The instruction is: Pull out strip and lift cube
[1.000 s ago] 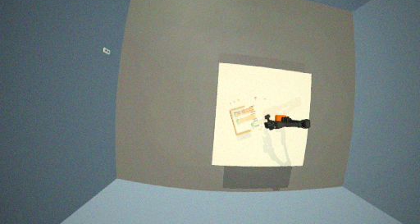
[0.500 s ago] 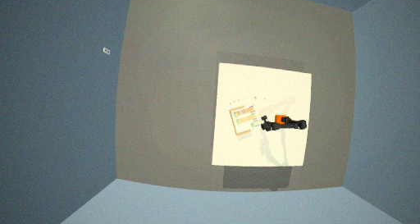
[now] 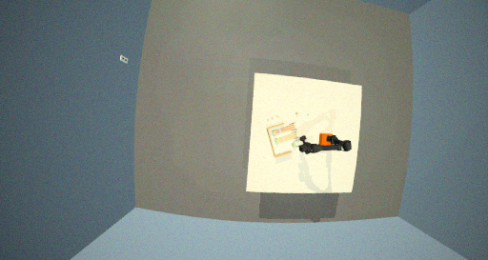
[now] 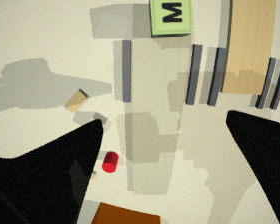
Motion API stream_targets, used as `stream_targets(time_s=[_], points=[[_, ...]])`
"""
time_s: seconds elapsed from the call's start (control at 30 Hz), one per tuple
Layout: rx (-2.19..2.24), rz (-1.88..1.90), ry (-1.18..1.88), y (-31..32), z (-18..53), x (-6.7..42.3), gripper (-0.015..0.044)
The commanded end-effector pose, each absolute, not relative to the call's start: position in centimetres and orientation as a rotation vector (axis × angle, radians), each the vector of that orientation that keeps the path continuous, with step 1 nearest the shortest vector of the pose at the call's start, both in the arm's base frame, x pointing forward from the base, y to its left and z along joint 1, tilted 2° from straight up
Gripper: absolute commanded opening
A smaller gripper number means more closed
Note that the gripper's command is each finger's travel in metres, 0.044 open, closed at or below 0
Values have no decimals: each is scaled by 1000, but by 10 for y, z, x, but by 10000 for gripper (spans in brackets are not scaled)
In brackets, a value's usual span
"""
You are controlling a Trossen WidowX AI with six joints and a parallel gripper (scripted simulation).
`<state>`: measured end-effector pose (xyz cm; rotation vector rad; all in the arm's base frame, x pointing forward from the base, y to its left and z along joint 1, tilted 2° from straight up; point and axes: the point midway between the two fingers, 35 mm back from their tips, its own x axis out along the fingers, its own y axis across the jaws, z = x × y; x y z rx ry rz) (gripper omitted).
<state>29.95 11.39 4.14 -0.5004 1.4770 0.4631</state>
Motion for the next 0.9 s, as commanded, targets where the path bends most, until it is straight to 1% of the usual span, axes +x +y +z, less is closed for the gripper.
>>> stream_targets(time_s=[0.0, 0.67, 0.87], points=[[-500, 458, 1478, 122, 43, 314, 440], [-499, 458, 1474, 148, 50, 364, 440], [-499, 458, 1474, 148, 43, 364, 282]])
